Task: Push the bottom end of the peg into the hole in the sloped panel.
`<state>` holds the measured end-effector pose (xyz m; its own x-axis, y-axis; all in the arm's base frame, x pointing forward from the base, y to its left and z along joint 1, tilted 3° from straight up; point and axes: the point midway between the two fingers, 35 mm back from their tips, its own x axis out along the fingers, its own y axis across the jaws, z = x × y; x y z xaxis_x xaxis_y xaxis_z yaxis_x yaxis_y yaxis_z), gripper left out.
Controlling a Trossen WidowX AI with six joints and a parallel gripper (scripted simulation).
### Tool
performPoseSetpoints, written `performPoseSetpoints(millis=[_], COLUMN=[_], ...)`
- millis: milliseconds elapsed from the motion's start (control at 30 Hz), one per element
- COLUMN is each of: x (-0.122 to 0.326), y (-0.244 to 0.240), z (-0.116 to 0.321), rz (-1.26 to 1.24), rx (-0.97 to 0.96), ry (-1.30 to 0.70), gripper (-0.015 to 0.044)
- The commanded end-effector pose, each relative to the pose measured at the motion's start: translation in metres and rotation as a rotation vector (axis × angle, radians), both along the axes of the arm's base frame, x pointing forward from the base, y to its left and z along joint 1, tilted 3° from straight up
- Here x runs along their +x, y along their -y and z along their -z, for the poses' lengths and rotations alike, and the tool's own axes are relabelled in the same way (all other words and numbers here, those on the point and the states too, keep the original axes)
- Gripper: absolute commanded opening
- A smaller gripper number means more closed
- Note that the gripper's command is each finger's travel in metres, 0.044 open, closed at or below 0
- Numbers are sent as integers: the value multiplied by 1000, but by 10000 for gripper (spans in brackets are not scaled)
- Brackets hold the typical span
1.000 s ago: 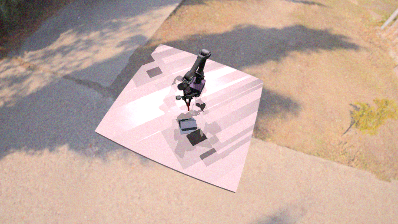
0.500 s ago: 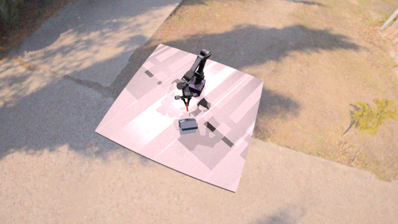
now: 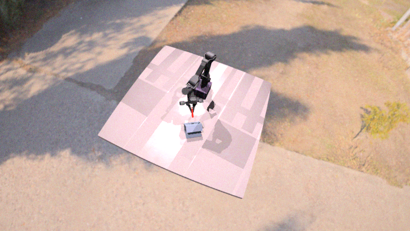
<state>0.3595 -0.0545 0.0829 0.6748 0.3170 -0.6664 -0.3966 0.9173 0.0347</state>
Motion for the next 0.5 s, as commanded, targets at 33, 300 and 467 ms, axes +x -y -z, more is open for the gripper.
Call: performPoseSetpoints(millis=[33, 300, 467], x=[3, 10, 13], y=[0, -1, -1], z=[7, 14, 16], rz=[6, 9, 9], rx=[1, 0, -1], ry=[-1, 15, 21], gripper=[0, 0, 0])
